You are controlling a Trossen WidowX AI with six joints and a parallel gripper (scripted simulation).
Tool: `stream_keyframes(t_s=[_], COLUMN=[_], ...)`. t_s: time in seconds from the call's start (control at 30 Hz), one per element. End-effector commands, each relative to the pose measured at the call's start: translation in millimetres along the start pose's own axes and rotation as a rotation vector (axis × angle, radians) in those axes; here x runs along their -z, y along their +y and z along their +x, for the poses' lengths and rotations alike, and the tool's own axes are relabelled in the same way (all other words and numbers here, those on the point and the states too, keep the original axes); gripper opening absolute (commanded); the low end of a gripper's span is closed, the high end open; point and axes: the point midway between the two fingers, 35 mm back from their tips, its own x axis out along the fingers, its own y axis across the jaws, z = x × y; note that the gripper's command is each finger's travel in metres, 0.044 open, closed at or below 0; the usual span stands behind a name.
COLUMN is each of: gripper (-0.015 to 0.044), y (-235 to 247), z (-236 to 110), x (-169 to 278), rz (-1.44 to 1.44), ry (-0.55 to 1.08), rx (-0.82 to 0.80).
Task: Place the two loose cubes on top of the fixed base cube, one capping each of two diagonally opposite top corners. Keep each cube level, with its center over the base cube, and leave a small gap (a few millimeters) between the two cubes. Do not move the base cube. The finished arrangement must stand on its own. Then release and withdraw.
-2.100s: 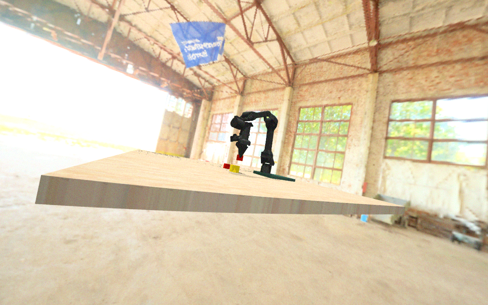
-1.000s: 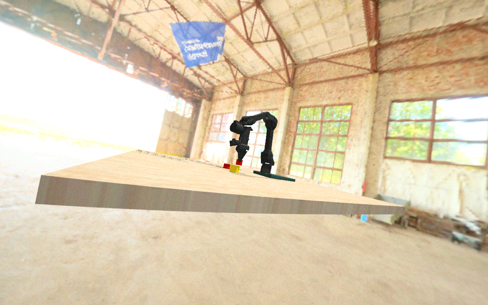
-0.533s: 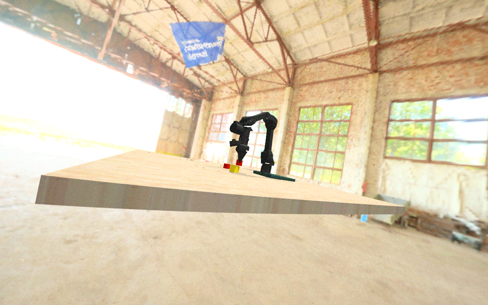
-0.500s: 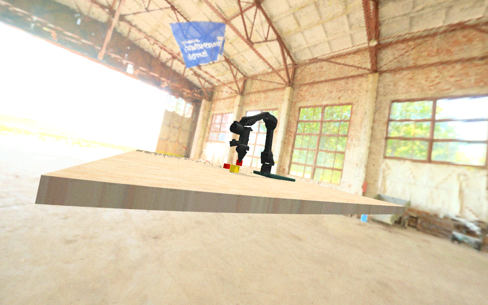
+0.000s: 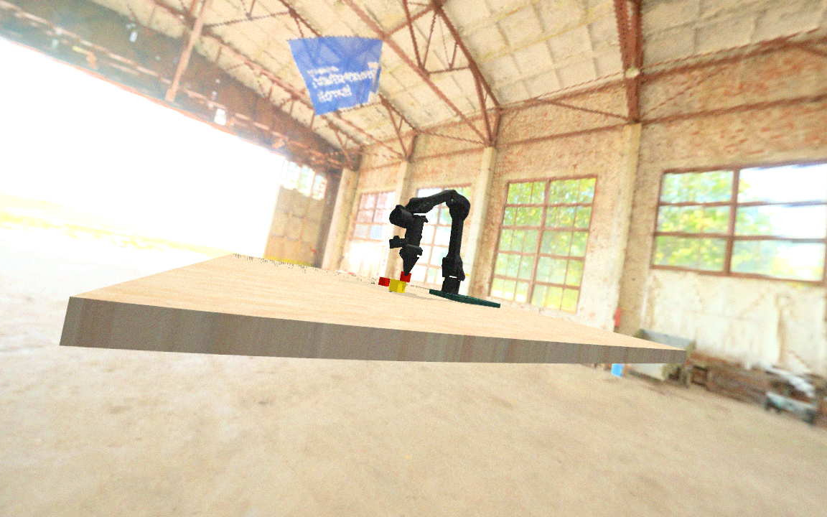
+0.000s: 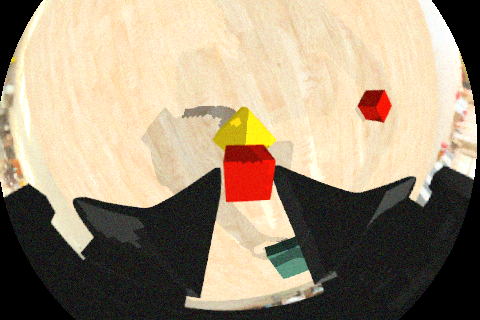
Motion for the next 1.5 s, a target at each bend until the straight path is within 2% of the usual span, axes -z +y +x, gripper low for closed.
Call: stream_keyframes(t_s=[0.0,0.53,0.6,1.03,1.47], gripper=[0.0205,0.0205,0.0257,0.0265,0.0265], y=[0,0,-3,-81,-170], z=[-1,-30,-28,-44,-61], x=[0,0,-3,-47,-63], rz=[-0.003,0.0,-0.02,-0.407,-0.801], ry=[0.002,0.0,-0.002,-0.004,0.001], rx=[-0.002,0.0,-0.001,0.005,0.012])
